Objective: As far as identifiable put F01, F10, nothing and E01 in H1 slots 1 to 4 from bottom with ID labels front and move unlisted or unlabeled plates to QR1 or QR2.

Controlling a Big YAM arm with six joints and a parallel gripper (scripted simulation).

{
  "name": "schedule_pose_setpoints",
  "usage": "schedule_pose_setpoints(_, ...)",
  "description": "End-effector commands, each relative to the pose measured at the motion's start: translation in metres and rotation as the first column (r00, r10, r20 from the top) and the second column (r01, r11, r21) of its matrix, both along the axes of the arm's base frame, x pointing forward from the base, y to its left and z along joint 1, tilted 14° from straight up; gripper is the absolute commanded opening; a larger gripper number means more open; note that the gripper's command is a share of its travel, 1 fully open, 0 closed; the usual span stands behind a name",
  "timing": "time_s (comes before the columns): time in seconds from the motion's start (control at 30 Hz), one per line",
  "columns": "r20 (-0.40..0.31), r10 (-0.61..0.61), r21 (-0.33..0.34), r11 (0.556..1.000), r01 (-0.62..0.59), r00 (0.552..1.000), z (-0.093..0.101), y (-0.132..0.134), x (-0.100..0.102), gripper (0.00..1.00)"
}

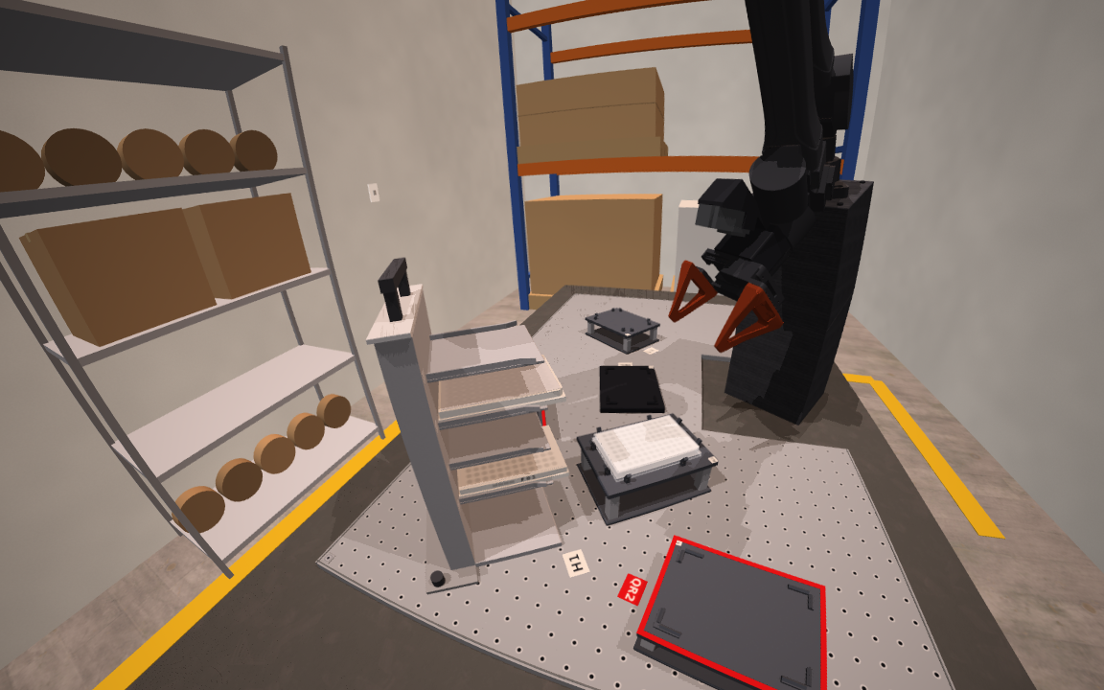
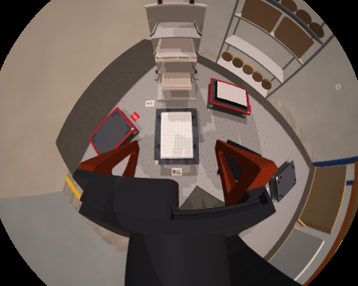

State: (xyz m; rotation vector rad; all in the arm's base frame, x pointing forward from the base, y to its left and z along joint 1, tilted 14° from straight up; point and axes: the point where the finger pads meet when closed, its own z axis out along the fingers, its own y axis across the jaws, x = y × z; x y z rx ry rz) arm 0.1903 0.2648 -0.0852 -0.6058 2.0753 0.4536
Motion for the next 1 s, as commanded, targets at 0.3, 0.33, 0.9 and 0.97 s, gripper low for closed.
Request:
schedule_pose_setpoints(0.3, 0.015, 0.094, -0.047, 0.995, -0.093, 0.995, 0.021, 0.017, -0.008, 1.00)
schedule_pose_setpoints(0.33, 0.016, 0.112, -0.061, 0.992, -0.111, 0.994, 0.021, 0.021, -0.009, 1.00)
schedule_pose_setpoints(0.9, -0.001, 0.380, -0.268, 0.891, -0.367, 0.925, 0.032, 0.070, -0.023, 1.00)
schedule_pose_setpoints(0.97, -0.007, 0.414, -0.294, 0.869, -0.397, 0.910, 0.034, 0.076, -0.025, 1.00)
